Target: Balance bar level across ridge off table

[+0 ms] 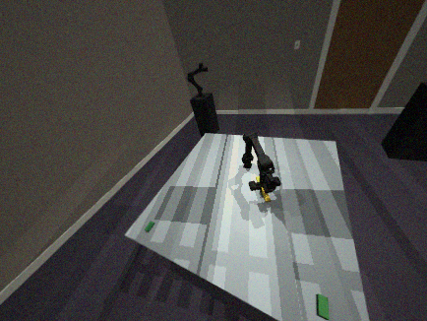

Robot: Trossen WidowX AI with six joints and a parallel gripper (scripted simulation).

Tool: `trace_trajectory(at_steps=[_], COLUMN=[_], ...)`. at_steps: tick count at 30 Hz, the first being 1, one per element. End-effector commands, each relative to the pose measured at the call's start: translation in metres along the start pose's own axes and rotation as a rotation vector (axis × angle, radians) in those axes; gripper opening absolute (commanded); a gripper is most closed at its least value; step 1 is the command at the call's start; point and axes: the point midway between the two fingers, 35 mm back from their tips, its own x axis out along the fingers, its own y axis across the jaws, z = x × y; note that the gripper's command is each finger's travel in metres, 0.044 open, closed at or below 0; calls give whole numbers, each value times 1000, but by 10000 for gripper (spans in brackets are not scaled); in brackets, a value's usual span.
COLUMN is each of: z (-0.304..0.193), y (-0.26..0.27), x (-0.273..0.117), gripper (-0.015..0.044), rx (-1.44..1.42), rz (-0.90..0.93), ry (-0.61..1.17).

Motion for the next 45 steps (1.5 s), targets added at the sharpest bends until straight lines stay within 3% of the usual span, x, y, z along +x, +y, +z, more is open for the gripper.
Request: trace_trajectory(at_steps=[1,45], z=[0,0], y=[0,0], x=[1,5], gripper=[0,0], rx=[0,0], rz=[-1,-1], ry=[0,0])
